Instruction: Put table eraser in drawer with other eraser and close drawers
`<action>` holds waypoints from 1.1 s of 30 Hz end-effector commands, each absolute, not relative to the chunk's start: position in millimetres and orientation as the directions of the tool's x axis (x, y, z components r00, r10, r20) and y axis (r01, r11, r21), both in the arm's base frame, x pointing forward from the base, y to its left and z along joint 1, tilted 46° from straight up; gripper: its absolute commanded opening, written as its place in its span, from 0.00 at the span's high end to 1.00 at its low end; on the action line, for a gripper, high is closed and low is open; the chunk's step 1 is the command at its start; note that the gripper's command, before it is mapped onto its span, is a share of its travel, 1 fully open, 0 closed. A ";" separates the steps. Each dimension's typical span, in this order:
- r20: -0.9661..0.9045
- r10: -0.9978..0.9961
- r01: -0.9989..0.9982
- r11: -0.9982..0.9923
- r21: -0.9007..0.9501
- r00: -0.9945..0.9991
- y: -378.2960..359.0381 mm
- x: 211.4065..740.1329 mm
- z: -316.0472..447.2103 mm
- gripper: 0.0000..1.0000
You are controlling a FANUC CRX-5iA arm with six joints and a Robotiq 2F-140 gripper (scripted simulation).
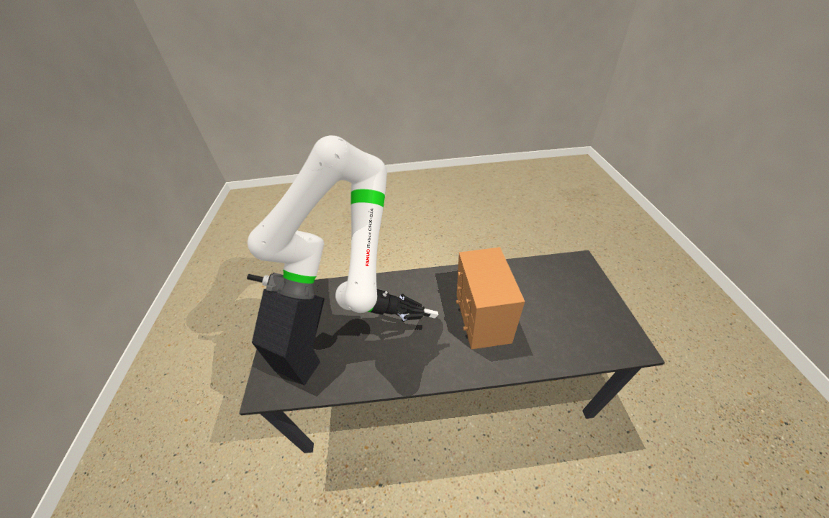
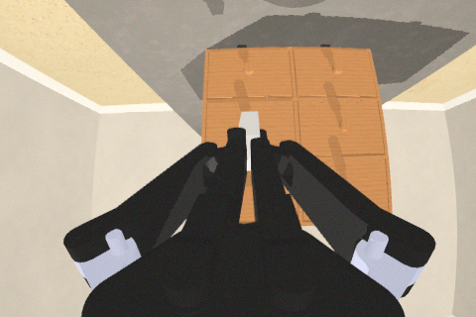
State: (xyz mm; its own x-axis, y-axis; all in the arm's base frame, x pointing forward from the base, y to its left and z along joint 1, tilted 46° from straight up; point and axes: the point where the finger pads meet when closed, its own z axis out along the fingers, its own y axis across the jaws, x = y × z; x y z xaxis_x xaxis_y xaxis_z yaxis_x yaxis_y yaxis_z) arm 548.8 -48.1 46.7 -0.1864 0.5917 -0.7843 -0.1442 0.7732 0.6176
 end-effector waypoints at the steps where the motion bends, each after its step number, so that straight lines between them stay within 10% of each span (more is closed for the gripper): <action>1: -0.774 0.565 -0.141 0.774 0.618 -0.286 -53.4 537.6 48.4 1.00; 33: -0.465 0.215 -0.140 0.774 0.617 -0.859 -84.6 456.9 68.6 1.00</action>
